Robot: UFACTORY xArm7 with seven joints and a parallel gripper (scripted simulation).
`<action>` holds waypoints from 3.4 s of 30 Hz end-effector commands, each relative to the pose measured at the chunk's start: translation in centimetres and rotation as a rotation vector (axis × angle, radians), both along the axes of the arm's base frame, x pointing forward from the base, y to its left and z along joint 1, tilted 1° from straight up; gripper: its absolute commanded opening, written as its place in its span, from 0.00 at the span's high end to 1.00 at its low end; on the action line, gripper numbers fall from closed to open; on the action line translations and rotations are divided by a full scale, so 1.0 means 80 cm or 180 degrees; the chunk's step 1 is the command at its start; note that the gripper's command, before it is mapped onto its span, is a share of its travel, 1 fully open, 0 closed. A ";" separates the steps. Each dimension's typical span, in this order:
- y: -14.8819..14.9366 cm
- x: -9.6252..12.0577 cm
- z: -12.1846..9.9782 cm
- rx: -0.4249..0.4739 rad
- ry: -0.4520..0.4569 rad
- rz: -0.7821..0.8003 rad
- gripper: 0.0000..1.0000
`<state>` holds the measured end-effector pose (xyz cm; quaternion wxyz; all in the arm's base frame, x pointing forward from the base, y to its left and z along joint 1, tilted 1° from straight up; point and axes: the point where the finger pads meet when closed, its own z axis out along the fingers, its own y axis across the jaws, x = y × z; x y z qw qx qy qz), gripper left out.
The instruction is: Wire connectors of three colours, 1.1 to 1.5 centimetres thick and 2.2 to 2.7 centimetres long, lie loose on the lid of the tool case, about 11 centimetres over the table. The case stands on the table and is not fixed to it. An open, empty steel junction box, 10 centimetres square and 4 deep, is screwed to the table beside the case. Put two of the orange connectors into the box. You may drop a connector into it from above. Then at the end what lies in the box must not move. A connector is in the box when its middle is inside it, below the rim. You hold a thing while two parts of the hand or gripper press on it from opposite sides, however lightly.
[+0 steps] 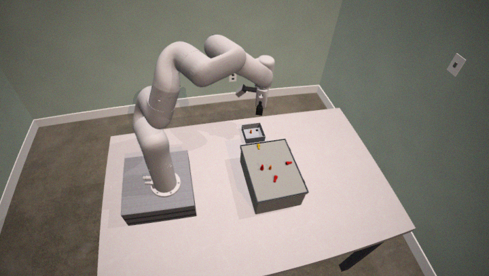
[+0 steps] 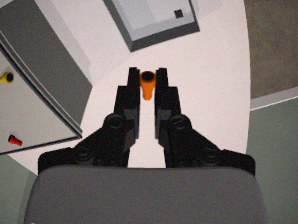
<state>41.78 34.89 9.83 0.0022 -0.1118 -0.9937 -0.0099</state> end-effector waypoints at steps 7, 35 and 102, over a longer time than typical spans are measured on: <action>0.005 0.003 -0.088 0.0016 -0.0022 -0.0001 0.98; 0.007 0.004 -0.189 0.0016 -0.0022 -0.0001 0.74; 0.003 0.003 -0.021 0.0016 -0.0022 -0.0001 0.74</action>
